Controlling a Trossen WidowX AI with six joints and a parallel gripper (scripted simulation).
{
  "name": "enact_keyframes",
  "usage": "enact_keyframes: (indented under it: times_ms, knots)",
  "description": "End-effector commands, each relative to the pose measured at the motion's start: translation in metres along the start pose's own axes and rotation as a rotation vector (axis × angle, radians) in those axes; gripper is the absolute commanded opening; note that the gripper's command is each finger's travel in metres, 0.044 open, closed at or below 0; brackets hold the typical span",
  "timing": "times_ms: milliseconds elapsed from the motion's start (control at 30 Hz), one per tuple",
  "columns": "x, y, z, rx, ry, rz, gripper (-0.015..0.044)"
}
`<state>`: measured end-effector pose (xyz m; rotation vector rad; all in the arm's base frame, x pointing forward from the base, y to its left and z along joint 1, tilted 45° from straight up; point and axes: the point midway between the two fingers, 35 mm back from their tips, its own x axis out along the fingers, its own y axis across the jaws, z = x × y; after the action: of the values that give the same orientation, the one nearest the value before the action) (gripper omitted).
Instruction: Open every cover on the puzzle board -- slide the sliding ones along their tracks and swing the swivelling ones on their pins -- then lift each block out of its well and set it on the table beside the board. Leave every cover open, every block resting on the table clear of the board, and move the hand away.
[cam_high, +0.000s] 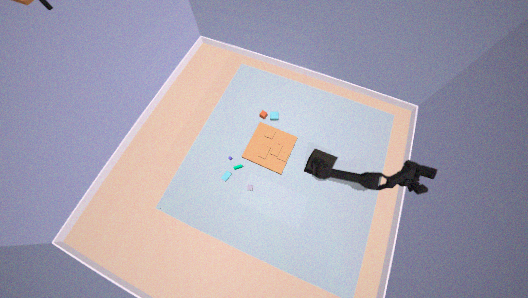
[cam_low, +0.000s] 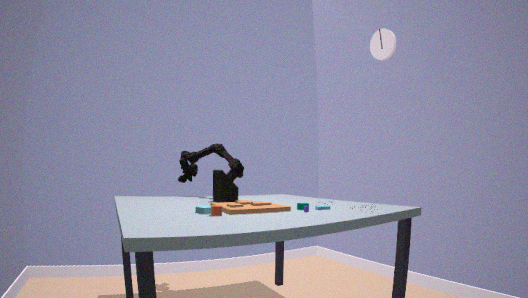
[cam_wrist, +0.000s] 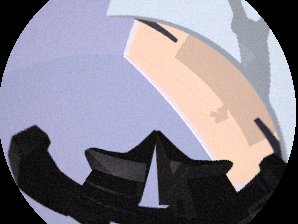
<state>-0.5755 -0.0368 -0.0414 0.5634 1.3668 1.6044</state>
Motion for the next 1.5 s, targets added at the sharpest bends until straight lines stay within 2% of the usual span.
enact_keyframes:
  times_ms: [0, 667, 1467]
  knots:
    - [-0.016, -0.007, -0.008, -0.069, 0.050, -0.012, 0.0000]
    - [-0.107, -0.042, -0.043, -0.444, 0.305, -0.030, 0.0000]
    - [-0.221, -0.087, -0.055, -0.905, 0.590, 0.036, 0.0000]
